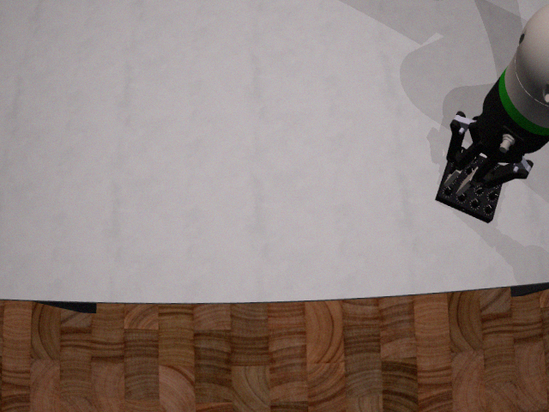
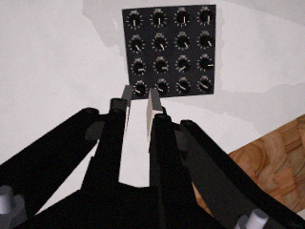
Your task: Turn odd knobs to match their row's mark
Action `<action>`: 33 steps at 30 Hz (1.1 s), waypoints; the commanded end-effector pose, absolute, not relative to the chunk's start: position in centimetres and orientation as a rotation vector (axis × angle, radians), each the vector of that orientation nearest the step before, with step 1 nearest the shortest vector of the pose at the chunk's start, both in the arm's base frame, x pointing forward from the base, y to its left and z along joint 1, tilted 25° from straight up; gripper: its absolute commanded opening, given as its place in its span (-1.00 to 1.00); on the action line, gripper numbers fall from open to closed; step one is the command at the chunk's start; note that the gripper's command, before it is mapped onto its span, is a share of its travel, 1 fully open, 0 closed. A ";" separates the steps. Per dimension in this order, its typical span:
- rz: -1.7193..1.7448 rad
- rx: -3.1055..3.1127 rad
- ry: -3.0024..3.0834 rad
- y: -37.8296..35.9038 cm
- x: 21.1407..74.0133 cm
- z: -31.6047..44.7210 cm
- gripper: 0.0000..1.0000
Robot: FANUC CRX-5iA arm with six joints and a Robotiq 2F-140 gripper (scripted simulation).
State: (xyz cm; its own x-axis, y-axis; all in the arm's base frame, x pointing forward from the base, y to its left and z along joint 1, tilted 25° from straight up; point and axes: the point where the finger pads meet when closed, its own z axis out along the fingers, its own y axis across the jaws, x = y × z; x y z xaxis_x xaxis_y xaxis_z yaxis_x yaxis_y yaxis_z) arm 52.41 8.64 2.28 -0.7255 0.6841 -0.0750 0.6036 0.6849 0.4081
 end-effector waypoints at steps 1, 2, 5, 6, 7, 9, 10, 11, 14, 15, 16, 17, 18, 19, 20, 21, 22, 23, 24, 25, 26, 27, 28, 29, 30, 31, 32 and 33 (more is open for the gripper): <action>0.531 1.038 2.675 8.6 52.3 2.5 -0.77; 0.531 1.038 2.675 8.6 52.3 2.6 -0.77; 0.531 1.038 2.675 8.6 52.3 2.6 -0.77; 0.531 1.038 2.675 8.6 52.3 2.6 -0.77; 0.531 1.038 2.675 8.6 52.3 2.6 -0.77; 0.531 1.038 2.675 8.6 52.3 2.6 -0.77; 0.531 1.038 2.675 8.6 52.3 2.6 -0.77; 0.531 1.038 2.675 8.6 52.3 2.6 -0.77; 0.531 1.038 2.675 8.6 52.3 2.6 -0.77; 0.531 1.038 2.675 8.6 52.3 2.6 -0.77; 0.531 1.037 2.676 8.6 52.3 2.6 -0.77; 0.530 1.029 2.678 8.6 52.3 2.6 -0.77; 0.527 1.010 2.683 8.6 52.3 2.6 -0.77; 0.522 0.975 2.692 8.7 52.3 2.7 -0.77; 0.515 0.923 2.705 8.8 52.3 2.7 -0.77; 0.504 0.851 2.721 9.0 52.3 2.8 -0.77; 0.491 0.760 2.738 9.2 52.3 3.0 -0.77; 0.481 0.698 2.749 9.3 52.3 3.1 -0.77; 0.473 0.645 2.757 9.4 52.3 3.1 -0.77; 0.464 0.588 2.764 9.5 52.2 3.2 -0.77; 0.464 0.588 2.764 9.5 52.2 3.2 -0.77; 0.464 0.588 2.764 9.5 52.2 3.2 -0.77; 0.443 0.453 2.777 9.8 52.2 3.4 -0.77; 0.433 0.396 2.781 10.0 52.2 3.5 -0.77; 0.427 0.356 2.783 10.0 52.2 3.5 -0.77; 0.418 0.304 2.785 10.2 52.2 3.6 -0.77; 0.408 0.249 2.786 10.3 52.2 3.7 -0.77; 0.399 0.194 2.787 10.4 52.2 3.7 -0.77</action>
State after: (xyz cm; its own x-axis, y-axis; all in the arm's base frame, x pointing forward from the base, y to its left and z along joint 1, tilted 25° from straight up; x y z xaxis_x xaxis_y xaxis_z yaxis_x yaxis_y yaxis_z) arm 52.19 10.09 3.52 -0.9207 0.2887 -0.2626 0.2013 0.9278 0.3142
